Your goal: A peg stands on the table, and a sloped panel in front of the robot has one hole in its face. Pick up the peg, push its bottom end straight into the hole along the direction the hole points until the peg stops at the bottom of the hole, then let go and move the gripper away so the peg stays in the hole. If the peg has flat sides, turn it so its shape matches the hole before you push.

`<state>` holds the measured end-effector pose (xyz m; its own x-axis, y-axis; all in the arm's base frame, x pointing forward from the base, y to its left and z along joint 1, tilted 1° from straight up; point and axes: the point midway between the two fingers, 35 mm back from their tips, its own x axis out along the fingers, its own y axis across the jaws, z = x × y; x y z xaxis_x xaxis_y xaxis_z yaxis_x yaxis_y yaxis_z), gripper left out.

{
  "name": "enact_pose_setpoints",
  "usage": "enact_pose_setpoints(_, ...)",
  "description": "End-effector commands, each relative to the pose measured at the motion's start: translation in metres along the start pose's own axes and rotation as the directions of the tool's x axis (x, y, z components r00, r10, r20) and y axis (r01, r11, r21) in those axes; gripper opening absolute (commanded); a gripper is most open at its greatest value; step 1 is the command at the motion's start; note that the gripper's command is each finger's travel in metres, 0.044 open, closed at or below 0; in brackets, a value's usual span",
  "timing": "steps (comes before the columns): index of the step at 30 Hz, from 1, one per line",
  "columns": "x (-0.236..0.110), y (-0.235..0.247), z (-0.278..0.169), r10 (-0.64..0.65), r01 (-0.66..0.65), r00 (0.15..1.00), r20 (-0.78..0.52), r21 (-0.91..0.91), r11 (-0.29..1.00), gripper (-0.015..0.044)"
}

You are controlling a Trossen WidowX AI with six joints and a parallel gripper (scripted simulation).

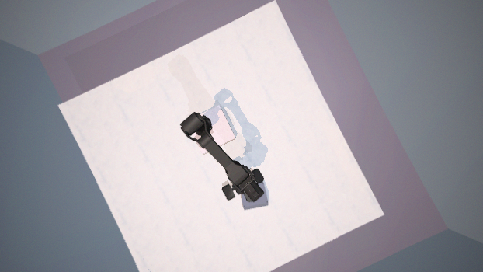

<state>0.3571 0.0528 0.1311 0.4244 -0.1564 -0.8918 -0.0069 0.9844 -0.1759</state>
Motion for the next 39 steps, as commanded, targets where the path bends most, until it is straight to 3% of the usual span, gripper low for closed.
enact_pose_setpoints(1,-0.001,0.003,0.001,-0.001,0.001,1.000,0.011,0.030,1.000,0.0000)
enact_pose_setpoints(26,-0.009,0.026,0.006,0.013,-0.026,0.998,0.064,0.215,0.976,0.0000)
enact_pose_setpoints(39,0.012,0.033,0.011,0.018,-0.039,0.997,0.081,0.266,0.963,0.0000)
